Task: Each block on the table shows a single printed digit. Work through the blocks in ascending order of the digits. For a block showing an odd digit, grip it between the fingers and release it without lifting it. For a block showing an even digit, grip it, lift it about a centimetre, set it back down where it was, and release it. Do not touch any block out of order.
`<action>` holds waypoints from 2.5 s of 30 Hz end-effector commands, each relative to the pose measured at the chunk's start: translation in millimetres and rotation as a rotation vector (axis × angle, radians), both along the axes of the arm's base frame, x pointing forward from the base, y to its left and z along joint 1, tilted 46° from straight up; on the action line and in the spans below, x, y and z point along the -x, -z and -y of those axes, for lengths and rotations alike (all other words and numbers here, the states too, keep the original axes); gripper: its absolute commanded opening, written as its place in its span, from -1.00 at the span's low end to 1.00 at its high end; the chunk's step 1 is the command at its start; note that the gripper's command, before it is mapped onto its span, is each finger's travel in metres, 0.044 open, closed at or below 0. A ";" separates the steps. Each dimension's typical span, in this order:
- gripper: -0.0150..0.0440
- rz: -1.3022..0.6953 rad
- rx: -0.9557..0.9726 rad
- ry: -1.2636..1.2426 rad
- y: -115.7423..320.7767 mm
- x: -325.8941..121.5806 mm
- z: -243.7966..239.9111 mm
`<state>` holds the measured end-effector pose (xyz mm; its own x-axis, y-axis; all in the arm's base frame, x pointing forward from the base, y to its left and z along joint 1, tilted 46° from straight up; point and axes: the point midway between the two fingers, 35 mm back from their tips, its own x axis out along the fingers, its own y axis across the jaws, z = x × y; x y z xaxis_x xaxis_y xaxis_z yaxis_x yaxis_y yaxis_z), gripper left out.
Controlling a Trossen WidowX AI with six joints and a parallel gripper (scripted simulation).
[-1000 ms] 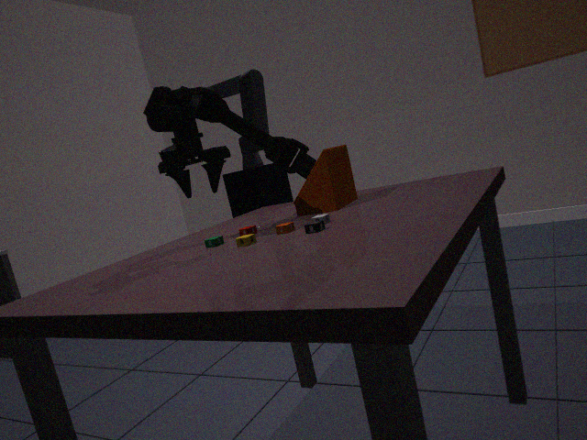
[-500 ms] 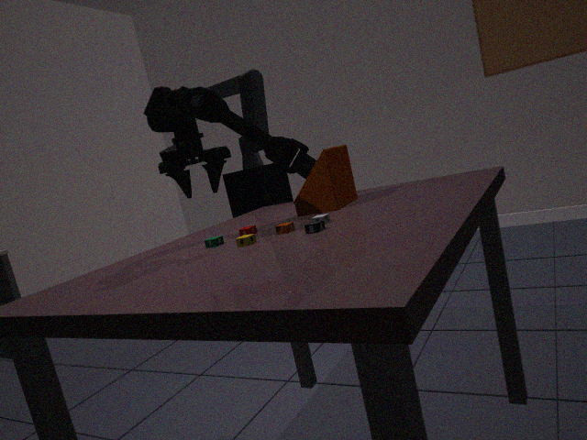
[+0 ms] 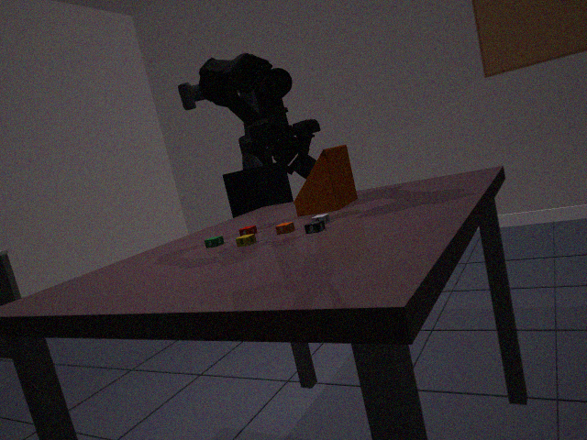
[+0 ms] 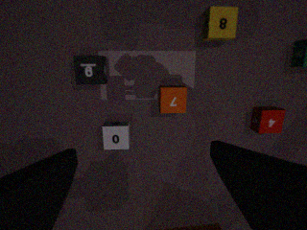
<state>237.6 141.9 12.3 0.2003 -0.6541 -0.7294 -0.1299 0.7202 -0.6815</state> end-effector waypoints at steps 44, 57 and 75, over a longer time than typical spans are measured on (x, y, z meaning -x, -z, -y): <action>0.78 0.011 0.038 0.022 114.8 19.9 72.5; -0.08 0.011 0.038 0.022 114.8 19.9 72.5; -0.08 0.011 0.037 0.022 110.1 21.1 67.7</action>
